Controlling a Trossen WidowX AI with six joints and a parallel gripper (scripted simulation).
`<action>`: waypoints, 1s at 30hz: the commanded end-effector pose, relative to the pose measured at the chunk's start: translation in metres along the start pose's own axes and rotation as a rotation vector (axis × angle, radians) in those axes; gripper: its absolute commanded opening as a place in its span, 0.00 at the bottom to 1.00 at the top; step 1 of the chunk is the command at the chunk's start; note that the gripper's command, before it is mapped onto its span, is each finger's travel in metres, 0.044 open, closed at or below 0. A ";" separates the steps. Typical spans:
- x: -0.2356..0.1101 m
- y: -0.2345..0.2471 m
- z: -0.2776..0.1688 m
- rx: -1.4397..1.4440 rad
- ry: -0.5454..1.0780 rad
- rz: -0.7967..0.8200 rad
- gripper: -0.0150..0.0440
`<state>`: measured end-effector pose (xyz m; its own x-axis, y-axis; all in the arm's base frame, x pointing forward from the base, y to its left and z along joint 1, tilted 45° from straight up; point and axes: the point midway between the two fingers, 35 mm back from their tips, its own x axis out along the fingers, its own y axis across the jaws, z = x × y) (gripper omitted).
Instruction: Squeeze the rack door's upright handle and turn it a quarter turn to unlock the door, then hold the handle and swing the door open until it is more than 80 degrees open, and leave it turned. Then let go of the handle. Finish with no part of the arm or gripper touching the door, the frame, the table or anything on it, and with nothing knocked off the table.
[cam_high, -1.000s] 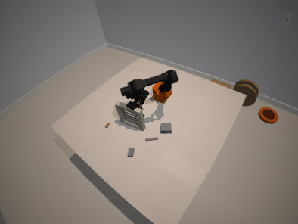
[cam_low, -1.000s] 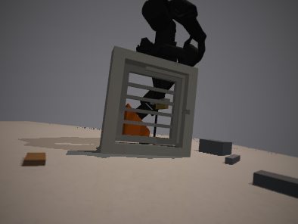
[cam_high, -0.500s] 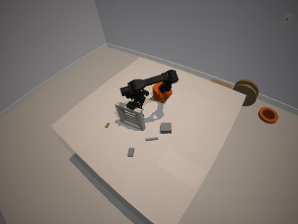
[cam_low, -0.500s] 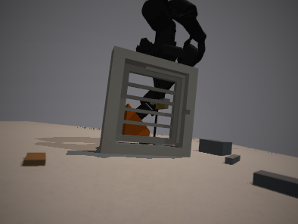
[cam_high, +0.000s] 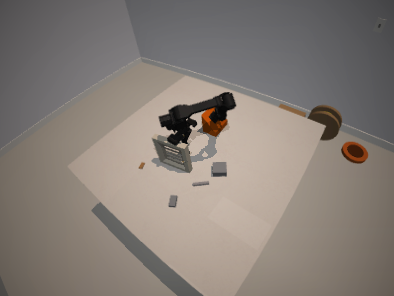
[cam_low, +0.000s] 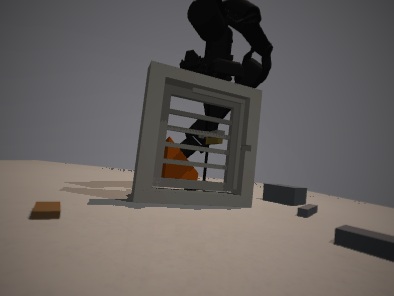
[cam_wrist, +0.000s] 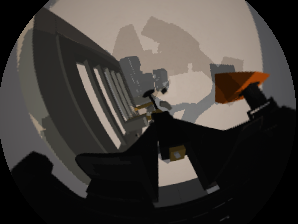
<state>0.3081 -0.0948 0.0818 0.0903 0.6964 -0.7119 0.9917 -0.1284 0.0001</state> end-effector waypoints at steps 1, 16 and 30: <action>0.000 0.000 0.000 0.000 -0.002 -0.001 0.38; 0.000 -0.001 0.001 -0.029 -0.002 -0.001 0.27; 0.000 -0.010 0.008 -0.302 -0.002 -0.001 0.27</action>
<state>0.3016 -0.0972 0.0786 0.0898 0.6971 -0.7113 0.9857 0.0401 0.1638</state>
